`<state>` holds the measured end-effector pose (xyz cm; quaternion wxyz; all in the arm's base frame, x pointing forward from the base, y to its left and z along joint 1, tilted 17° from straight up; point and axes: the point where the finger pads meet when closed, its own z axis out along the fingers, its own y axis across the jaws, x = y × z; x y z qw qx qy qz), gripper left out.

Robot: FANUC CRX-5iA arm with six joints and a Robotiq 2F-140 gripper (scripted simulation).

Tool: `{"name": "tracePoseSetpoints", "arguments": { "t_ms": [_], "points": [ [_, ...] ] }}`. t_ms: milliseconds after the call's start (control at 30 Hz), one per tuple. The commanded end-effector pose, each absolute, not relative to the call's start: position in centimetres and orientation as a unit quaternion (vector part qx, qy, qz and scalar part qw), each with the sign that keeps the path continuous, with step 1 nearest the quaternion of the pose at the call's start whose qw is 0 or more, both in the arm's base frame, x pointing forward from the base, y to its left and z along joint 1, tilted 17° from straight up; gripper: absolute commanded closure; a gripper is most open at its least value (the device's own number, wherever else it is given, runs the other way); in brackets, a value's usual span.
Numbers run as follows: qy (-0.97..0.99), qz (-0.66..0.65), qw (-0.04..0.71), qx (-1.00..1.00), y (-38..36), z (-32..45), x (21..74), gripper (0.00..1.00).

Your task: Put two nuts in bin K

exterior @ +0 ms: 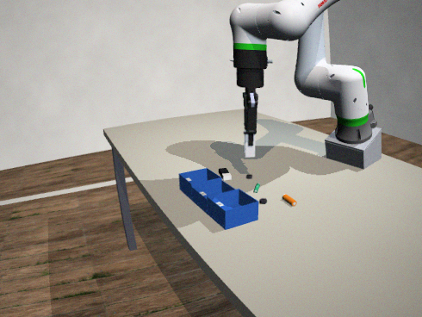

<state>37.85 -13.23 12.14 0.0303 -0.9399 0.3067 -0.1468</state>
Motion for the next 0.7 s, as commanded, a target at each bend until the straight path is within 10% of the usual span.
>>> {"name": "tracePoseSetpoints", "arguments": {
  "t_ms": [0,667],
  "points": [
    [0.262,-0.146,0.035,-0.953,-13.23,12.16,37.86,0.81],
    [0.184,-0.147,0.035,-0.971,-13.19,12.19,37.94,0.81]
  ]
}}
